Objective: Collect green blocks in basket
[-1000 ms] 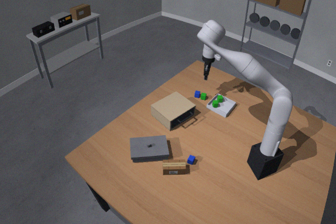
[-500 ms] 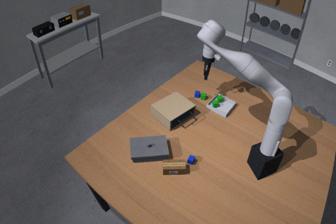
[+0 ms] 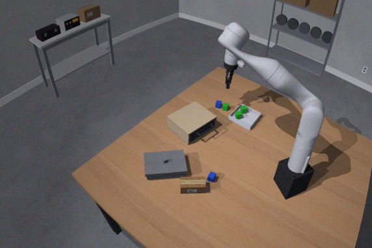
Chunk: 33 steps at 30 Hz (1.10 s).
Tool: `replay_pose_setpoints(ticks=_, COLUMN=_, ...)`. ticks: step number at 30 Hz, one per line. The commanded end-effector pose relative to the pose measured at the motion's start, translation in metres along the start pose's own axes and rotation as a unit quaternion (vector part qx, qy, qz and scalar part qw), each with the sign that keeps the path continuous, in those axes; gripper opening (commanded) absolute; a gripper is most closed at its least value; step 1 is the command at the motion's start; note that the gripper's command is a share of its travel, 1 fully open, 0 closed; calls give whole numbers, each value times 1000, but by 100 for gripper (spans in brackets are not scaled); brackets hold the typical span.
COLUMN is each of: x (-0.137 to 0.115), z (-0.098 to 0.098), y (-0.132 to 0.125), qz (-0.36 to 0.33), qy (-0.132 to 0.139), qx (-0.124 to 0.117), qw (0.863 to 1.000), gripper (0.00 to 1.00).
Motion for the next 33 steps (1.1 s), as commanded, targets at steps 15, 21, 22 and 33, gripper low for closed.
replay_pose_setpoints(ticks=15, x=0, z=-29, y=0, qz=0, qy=-1, qx=-1, qw=1000, gripper=63)
replay_pose_setpoints(ticks=21, x=0, z=-50, y=0, qz=0, qy=-1, qx=-1, qw=1000, gripper=63)
replay_pose_setpoints(ticks=22, x=0, z=-54, y=0, qz=0, qy=-1, qx=-1, qw=1000, gripper=63)
replay_pose_setpoints(ticks=33, x=0, z=-87, y=-1, qz=0, qy=-1, qx=-1, qw=1000, gripper=63)
Point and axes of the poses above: the point where the finger pads meet when closed, its own z axis back along the fingers, its own y axis across the jaws, x = y × z, the point moved 4 cm from there along z, back along the fingers, and after that the axes turned 1 degree about z, right-handed, at the moved point
